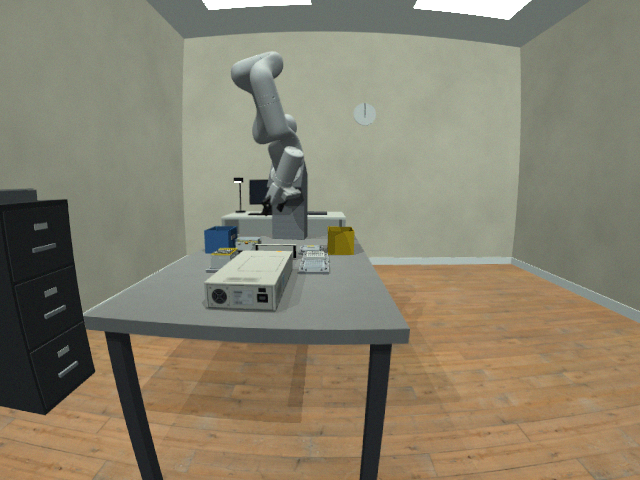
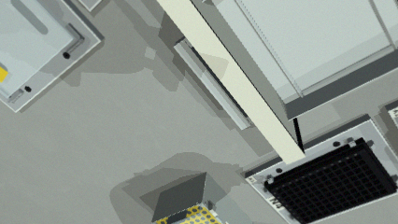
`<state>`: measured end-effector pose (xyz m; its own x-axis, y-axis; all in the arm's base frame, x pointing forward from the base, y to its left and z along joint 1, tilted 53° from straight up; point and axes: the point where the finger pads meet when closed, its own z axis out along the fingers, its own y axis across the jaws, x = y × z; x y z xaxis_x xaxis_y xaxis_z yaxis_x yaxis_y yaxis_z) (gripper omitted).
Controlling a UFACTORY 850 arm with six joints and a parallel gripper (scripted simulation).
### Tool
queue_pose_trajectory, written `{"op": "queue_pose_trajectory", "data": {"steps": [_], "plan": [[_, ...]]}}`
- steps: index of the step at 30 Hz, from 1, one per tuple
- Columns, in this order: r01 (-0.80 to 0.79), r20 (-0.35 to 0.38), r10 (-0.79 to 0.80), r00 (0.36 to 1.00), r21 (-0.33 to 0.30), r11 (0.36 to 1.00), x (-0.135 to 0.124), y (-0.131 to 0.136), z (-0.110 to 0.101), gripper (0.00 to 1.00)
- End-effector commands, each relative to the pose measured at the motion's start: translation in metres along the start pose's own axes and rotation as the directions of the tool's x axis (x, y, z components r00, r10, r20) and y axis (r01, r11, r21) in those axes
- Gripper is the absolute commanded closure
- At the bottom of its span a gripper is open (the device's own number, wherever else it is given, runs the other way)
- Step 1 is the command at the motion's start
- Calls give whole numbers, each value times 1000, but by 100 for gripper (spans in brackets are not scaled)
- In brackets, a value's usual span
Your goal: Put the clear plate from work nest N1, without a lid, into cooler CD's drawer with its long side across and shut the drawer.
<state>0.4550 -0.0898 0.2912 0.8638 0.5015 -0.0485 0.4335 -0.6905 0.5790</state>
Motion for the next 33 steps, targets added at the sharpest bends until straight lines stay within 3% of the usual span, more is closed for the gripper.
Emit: {"op": "queue_pose_trajectory", "data": {"steps": [1, 9, 14, 17, 24, 29, 31, 33], "plan": [[-122, -51, 118, 992, -97, 988, -12, 13, 7, 0], [-276, -154, 254, 955, -150, 949, -23, 21, 11, 0], [-323, -191, 292, 937, -155, 934, -25, 22, 12, 0], [-393, -251, 350, 903, -149, 908, -28, 22, 13, 0], [-488, -337, 429, 838, -111, 866, -32, 18, 14, 0], [-561, -404, 497, 767, -49, 826, -35, 9, 14, 0], [-561, -404, 497, 767, -49, 826, -35, 9, 14, 0], [-595, -433, 534, 726, -6, 804, -37, -1, 14, 0]]}}
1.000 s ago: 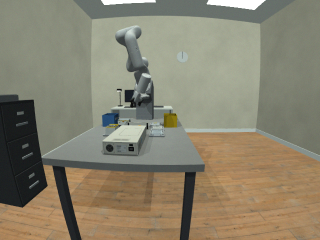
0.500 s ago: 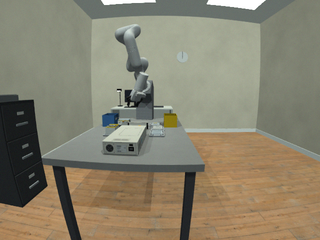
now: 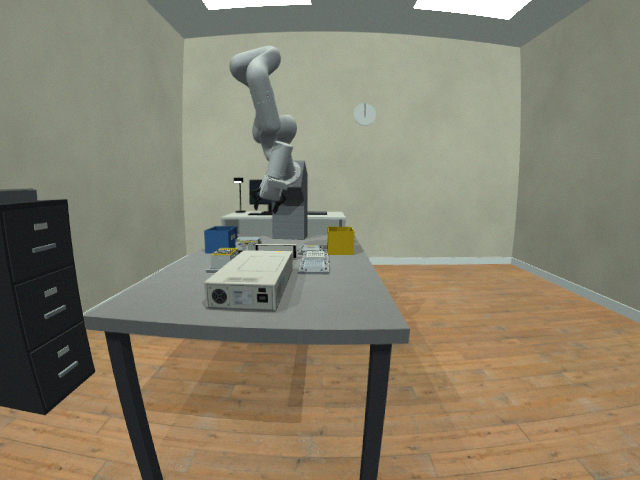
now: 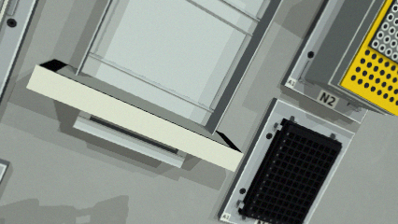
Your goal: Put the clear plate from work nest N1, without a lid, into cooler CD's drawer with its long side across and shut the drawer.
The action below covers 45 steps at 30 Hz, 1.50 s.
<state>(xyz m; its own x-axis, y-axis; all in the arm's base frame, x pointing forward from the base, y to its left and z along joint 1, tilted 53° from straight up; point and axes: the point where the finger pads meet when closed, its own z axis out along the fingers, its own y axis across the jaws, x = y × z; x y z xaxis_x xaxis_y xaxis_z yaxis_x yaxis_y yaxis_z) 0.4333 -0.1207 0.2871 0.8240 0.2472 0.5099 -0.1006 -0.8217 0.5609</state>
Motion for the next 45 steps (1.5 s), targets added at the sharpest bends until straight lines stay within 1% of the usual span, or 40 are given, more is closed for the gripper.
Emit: {"op": "queue_pose_trajectory", "data": {"steps": [1, 2, 6, 7, 8, 9, 11, 12, 15, 18, 19, 20, 22, 23, 24, 41, 45], "plan": [[-119, -119, 122, 985, 33, 992, -7, -7, -3, 0], [-119, -119, 123, 985, 33, 992, -7, -7, -3, 0], [-186, -147, 197, 969, 83, 979, -14, -15, -7, 0], [-209, -153, 224, 963, 104, 972, -17, -19, -8, 0], [-218, -156, 233, 960, 111, 970, -18, -20, -9, 0], [-241, -160, 260, 952, 133, 962, -21, -24, -10, 0], [-249, -161, 270, 949, 141, 958, -22, -25, -11, 0], [-271, -163, 297, 941, 163, 949, -25, -29, -13, 0], [-279, -163, 307, 938, 171, 945, -27, -31, -13, 0], [-337, -156, 377, 913, 235, 912, -36, -42, -18, 0], [-337, -156, 377, 913, 235, 912, -37, -43, -19, 0], [-357, -149, 402, 903, 258, 898, -40, -47, -21, 0], [-365, -146, 412, 899, 267, 892, -43, -50, -22, 0], [-384, -137, 435, 890, 290, 877, -46, -53, -24, 0], [-392, -133, 445, 886, 299, 870, -49, -57, -25, 0], [-392, -133, 445, 886, 299, 870, -49, -57, -25, 0], [-392, -133, 445, 886, 299, 870, -29, -62, -25, 0]]}}
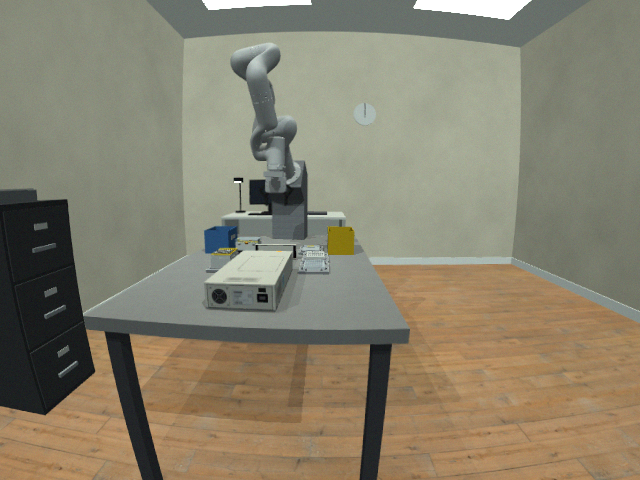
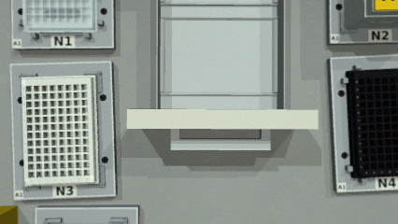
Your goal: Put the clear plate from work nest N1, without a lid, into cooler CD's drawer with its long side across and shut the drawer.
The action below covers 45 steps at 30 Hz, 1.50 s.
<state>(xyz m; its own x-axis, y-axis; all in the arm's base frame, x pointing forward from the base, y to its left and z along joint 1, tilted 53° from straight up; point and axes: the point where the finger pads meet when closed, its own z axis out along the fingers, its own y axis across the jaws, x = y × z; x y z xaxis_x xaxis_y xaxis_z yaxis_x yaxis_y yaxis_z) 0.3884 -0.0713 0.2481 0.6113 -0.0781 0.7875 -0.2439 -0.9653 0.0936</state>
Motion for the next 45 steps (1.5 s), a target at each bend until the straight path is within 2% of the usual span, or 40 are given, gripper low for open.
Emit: {"op": "queue_pose_trajectory", "data": {"steps": [1, 4, 19, 21, 45], "plan": [[0, -1, 0, 1000, 0, 1000, 15, -13, 7, 0], [0, -1, 0, 1000, 0, 1000, 19, -16, 8, 0], [0, -1, 0, 1000, 0, 1000, 74, -61, 31, 0], [0, -1, 0, 1000, 0, 1000, 74, -61, 31, 0], [0, -1, 0, 1000, 0, 1000, 154, -128, 66, 0]]}}
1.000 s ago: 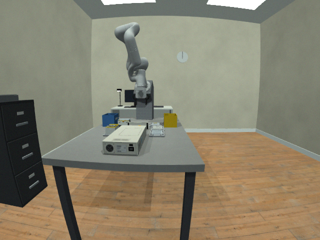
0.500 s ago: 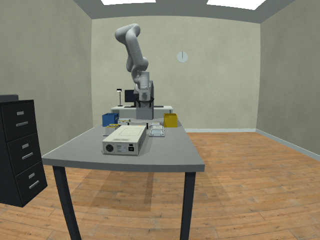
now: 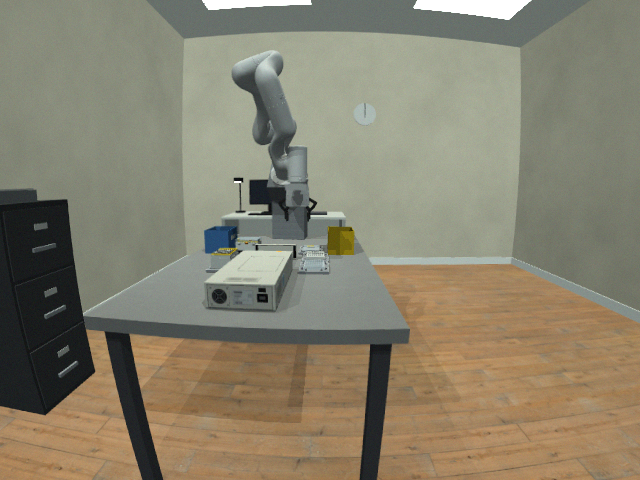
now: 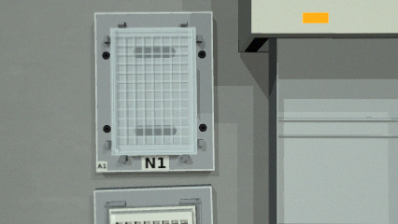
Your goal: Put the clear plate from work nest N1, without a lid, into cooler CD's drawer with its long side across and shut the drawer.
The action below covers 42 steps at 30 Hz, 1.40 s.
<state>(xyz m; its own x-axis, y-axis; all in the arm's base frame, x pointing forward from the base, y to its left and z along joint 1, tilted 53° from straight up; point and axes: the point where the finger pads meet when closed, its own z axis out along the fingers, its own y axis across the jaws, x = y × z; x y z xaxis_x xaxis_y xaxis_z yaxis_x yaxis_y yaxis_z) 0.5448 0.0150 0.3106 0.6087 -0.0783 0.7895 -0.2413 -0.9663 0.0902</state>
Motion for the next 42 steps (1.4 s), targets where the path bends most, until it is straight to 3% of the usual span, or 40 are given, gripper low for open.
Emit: {"op": "queue_pose_trajectory", "data": {"steps": [1, 22, 42], "plan": [[1, 2, -1, 1000, -4, 1000, 20, -16, 9, 0], [0, 2, 0, 1000, -4, 1000, 89, -74, 39, 0], [0, 2, 0, 1000, -4, 1000, 91, -75, 43, 0]]}}
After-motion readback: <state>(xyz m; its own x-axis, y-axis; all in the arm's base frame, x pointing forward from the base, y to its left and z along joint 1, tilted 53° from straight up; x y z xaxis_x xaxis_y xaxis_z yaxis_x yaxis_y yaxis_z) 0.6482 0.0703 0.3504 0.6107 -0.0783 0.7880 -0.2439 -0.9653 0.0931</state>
